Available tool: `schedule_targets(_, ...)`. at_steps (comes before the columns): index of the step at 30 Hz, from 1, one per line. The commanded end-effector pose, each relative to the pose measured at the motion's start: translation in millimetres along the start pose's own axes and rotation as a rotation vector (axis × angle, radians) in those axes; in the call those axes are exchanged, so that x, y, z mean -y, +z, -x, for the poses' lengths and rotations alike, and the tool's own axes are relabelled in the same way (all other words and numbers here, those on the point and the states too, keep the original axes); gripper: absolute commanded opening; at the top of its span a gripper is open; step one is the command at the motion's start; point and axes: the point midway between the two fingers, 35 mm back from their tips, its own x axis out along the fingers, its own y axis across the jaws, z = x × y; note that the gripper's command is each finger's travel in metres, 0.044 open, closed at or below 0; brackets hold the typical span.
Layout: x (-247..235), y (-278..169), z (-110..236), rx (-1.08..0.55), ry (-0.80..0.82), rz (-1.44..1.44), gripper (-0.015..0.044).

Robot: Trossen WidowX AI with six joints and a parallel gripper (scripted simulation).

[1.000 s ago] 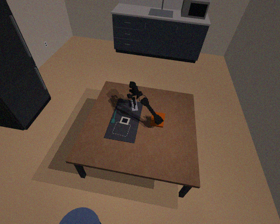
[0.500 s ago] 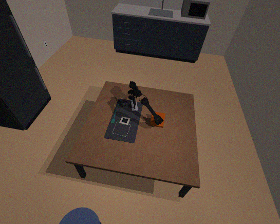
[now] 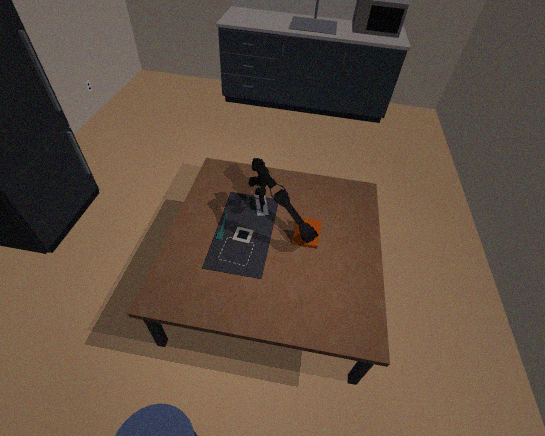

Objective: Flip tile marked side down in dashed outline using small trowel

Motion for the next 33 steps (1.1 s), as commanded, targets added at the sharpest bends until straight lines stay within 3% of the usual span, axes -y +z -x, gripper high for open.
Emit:
schedule_targets(1, 0.8, -0.6, 0.2, -0.004, -0.002, 0.161, 0.0270)
schedule_targets(33, 4.2, 0.1, -0.2, -0.004, -0.002, 1.273, 0.0270)
